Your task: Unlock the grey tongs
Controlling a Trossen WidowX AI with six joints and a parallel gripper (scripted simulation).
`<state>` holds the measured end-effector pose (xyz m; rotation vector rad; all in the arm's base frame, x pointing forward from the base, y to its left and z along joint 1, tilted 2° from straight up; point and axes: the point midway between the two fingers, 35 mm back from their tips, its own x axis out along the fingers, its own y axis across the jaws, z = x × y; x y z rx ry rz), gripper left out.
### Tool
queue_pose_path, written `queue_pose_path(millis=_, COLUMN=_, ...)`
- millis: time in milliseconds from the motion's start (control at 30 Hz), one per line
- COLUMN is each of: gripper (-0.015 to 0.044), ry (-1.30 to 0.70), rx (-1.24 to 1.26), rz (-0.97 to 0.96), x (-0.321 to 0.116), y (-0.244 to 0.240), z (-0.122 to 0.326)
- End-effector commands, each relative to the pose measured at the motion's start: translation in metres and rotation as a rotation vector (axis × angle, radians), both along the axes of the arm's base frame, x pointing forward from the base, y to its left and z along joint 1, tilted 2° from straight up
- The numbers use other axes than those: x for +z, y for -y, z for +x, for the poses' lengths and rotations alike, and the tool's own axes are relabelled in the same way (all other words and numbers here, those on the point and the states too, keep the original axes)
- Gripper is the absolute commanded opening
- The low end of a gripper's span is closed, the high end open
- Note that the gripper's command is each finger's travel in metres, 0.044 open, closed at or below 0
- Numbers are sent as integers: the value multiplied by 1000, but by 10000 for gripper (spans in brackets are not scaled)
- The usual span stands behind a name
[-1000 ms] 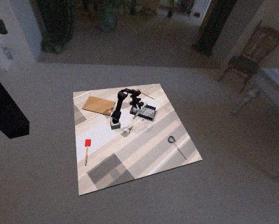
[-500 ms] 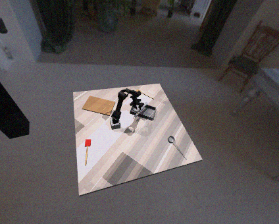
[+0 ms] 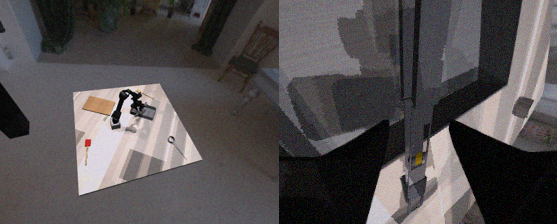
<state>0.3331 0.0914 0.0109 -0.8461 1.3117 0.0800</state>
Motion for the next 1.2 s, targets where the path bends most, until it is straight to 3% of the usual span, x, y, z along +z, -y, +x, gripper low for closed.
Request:
queue_pose_path(millis=0, gripper=260, ry=-6, rx=1, rz=-5, x=-8, y=5, z=0)
queue_pose_path(millis=800, gripper=260, ry=-4, rx=1, rz=-8, x=-38, y=21, z=9)
queue_pose_path(millis=1000, gripper=103, ry=1, rx=-1, rz=-7, x=-34, y=19, z=10)
queue_pose_path(millis=1167, gripper=69, ry=1, rx=-1, rz=-7, x=-34, y=19, z=10)
